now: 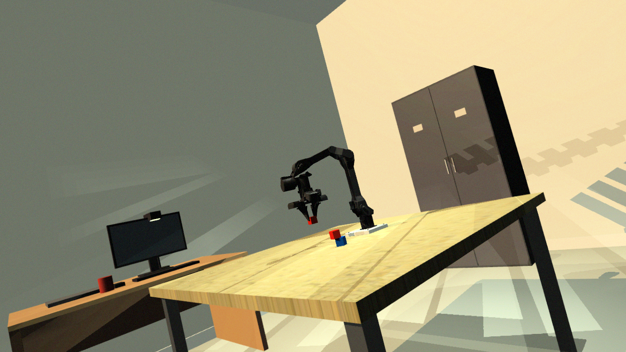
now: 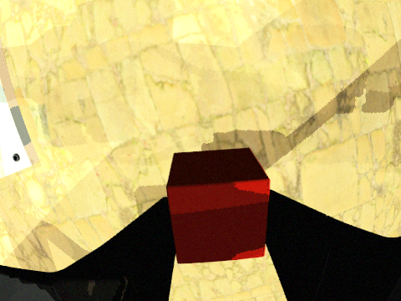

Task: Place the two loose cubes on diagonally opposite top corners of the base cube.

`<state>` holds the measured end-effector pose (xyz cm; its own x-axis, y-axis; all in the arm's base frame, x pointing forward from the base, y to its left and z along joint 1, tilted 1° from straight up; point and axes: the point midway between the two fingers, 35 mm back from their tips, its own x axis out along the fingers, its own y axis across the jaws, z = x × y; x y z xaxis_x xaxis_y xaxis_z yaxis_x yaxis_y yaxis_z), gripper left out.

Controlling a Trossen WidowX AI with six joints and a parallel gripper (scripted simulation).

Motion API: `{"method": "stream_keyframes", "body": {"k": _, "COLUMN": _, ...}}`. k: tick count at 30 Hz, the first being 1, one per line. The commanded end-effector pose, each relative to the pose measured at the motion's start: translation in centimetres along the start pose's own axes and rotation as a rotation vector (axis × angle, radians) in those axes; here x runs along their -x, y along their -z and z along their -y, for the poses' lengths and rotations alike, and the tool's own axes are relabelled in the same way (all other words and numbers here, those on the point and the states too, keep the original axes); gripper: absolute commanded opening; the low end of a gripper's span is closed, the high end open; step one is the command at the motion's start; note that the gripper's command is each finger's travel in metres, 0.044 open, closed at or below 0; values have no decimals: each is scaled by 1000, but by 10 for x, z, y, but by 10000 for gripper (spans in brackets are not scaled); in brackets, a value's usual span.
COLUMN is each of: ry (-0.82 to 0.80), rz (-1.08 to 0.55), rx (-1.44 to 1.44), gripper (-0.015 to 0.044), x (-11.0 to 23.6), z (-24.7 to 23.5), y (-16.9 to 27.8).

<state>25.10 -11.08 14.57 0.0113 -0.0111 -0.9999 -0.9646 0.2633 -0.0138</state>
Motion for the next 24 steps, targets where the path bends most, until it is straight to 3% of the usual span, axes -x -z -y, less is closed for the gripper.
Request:
{"method": "stream_keyframes", "body": {"k": 1, "ry": 2, "rz": -3, "rx": -85, "gripper": 105, "x": 1, "z": 3, "y": -9}}
{"method": "stream_keyframes", "body": {"k": 24, "ry": 2, "rz": 3, "rx": -651, "gripper": 105, "x": -2, "z": 8, "y": -74}}
